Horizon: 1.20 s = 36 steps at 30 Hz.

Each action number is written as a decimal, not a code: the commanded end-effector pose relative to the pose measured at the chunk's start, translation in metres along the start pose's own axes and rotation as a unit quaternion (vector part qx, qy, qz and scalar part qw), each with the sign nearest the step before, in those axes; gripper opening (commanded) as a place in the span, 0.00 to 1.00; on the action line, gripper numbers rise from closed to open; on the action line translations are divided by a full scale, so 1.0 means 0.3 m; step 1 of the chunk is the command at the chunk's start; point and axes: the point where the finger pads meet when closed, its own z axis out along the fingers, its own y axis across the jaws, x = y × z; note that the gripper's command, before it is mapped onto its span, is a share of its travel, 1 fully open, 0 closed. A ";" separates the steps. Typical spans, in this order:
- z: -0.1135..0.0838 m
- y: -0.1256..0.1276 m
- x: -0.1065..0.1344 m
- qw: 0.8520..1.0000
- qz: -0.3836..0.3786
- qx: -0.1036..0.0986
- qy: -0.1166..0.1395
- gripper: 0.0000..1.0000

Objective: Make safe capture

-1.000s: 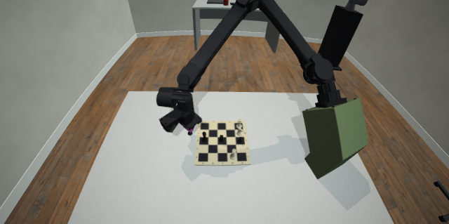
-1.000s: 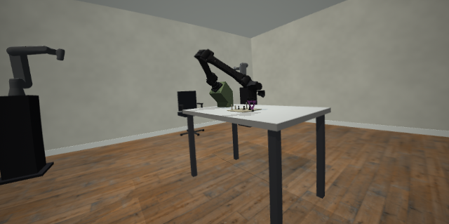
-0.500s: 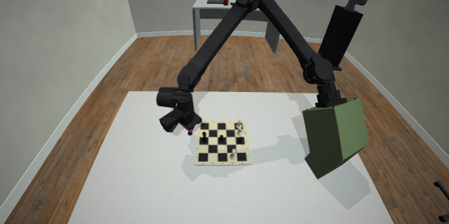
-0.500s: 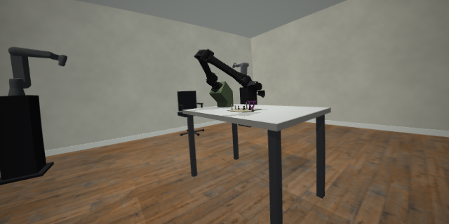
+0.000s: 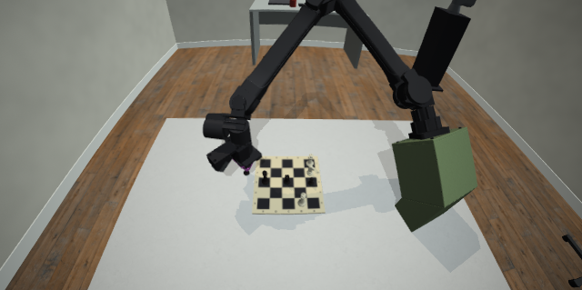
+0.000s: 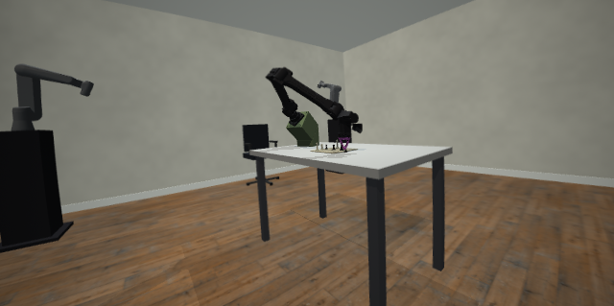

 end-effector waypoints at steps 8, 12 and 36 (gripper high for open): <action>-0.037 0.005 -0.040 1.000 -0.012 0.005 -0.010 0.00; -0.037 0.005 -0.040 1.000 -0.012 0.005 -0.010 0.00; -0.006 -0.013 -0.020 1.000 0.000 0.005 -0.007 0.00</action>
